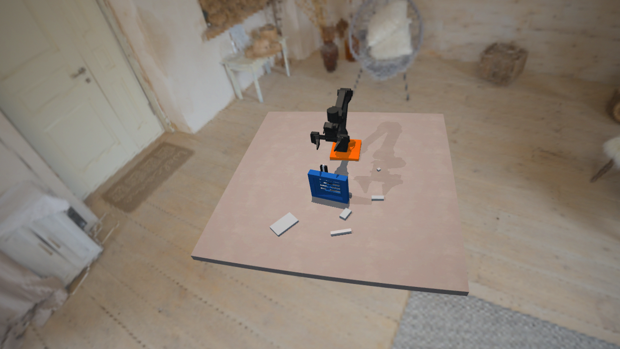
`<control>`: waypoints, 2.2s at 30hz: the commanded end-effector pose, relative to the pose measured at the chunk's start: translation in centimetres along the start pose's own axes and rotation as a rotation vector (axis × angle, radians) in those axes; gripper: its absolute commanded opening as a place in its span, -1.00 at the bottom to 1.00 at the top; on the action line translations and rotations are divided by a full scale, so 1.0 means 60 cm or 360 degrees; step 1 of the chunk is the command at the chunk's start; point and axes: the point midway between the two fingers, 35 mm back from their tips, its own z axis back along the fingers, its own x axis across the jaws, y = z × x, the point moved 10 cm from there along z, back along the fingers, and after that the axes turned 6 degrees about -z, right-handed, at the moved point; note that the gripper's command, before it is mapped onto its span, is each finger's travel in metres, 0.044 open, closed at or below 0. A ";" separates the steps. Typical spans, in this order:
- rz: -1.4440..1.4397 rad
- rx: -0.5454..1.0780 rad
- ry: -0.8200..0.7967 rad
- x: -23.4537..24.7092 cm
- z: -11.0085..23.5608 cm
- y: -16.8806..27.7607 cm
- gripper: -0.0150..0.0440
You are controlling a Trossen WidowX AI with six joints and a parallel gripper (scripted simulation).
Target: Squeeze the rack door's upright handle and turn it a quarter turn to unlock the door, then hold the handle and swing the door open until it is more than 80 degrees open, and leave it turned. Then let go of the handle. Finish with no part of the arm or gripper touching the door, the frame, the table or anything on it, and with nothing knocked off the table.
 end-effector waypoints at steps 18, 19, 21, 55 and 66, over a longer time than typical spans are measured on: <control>0.0000 0.0660 0.0120 -0.018 -0.065 0.000 0.48; -0.0002 0.0700 0.0126 -0.019 -0.068 0.001 0.48; -0.0006 0.0780 0.0138 -0.022 -0.073 0.001 0.48; -0.0159 0.2140 0.0325 -0.062 -0.124 0.004 0.48; -0.0200 0.2398 0.0351 -0.069 -0.127 0.002 0.48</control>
